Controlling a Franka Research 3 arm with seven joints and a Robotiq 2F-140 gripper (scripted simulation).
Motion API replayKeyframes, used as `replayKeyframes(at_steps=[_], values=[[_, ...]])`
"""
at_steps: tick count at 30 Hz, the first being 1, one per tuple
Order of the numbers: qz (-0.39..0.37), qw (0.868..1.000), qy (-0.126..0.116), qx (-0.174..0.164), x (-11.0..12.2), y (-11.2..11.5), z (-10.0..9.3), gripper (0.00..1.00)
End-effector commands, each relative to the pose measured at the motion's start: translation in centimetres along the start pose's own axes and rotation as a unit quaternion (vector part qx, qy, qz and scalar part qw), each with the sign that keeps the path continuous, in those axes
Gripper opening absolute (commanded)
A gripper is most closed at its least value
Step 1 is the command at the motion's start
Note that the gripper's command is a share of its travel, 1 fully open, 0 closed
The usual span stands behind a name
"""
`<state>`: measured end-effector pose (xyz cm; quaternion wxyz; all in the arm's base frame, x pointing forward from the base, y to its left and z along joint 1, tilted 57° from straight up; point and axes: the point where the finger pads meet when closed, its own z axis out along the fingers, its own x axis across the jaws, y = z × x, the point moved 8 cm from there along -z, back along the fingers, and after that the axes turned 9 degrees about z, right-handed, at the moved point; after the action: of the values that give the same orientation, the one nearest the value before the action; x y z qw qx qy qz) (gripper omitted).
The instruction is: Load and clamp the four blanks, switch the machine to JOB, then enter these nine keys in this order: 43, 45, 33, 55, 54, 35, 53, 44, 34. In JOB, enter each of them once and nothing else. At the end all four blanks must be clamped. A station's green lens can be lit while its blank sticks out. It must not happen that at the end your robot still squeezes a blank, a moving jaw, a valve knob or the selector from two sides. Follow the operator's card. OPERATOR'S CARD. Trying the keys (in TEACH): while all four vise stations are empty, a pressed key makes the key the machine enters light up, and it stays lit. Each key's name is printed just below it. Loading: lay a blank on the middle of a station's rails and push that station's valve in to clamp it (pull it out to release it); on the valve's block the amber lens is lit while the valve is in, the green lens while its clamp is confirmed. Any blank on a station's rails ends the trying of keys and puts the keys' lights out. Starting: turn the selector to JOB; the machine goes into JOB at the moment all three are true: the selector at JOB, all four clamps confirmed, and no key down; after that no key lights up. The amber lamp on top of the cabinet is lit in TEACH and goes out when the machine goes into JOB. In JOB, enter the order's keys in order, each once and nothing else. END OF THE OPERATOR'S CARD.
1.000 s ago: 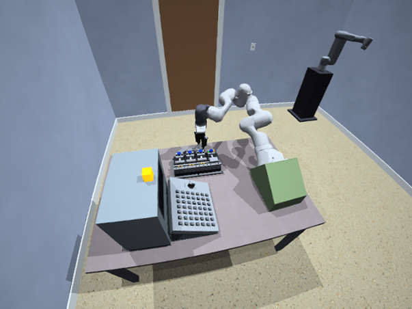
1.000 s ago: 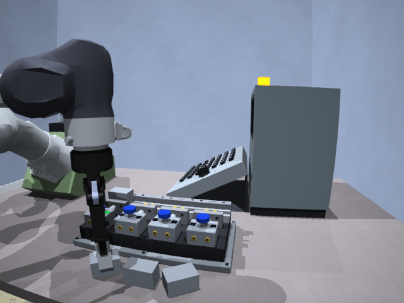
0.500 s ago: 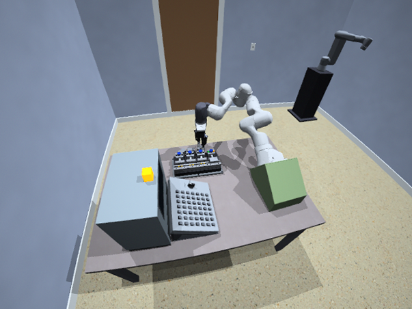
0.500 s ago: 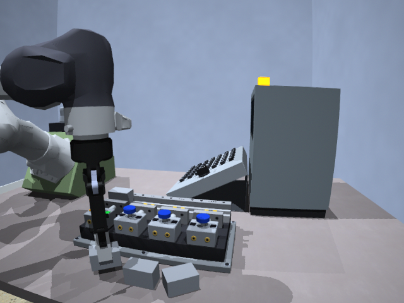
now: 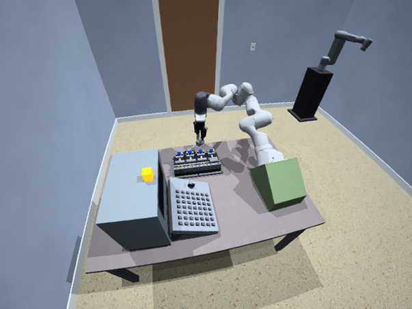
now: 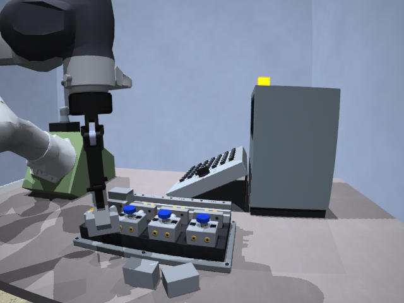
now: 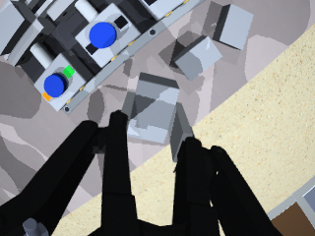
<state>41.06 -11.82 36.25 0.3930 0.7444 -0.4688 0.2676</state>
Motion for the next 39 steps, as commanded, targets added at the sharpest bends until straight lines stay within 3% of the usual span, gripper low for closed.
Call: replayKeyframes(at_steps=[1, 8, 21, 27, 34, 39], values=[[-0.003, 1.0, -0.002, -0.011, -0.2, 0.5, -2.4, 0.0], [-0.003, 1.0, -0.002, -0.011, -0.2, 0.4, -5.8, 0.0], [-0.001, 1.0, -0.002, -0.011, -0.2, 0.4, -6.8, 0.0], [0.024, 1.0, -0.001, -0.01, -1.3, -0.7, -7.0, 0.0], [0.157, 0.988, 0.002, -0.007, -7.8, -5.6, -7.4, 0.0], [0.198, 0.98, 0.004, -0.013, -13.5, -8.8, -7.0, 0.0]])
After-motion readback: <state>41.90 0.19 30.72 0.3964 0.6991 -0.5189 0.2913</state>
